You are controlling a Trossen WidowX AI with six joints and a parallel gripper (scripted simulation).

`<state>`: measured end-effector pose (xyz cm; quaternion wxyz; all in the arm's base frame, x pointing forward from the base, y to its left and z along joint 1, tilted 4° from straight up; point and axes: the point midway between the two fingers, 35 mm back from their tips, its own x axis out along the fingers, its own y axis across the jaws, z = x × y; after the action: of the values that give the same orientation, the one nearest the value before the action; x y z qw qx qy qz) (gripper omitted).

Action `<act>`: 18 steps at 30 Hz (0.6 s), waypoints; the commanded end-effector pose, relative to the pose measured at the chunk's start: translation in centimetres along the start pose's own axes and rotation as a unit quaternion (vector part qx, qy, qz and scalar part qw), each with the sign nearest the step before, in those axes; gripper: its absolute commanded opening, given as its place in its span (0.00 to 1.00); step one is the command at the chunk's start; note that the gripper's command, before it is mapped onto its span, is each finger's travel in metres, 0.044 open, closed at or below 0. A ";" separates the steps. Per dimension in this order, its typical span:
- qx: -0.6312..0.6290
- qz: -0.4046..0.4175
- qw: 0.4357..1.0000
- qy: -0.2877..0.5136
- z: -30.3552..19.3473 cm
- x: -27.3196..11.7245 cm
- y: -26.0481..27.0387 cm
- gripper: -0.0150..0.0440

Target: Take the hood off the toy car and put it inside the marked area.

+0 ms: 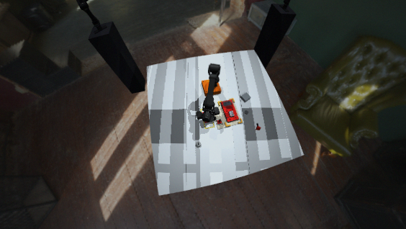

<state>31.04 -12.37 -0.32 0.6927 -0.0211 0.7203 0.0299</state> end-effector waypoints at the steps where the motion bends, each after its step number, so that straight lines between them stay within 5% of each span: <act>1: -0.001 -0.002 1.000 0.001 -0.1 0.3 -0.1 0.25; 18: -0.001 -0.002 1.000 0.001 -0.1 1.1 -0.1 0.25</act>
<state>31.01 -12.37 -1.19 0.6927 -0.0211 0.7203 0.0299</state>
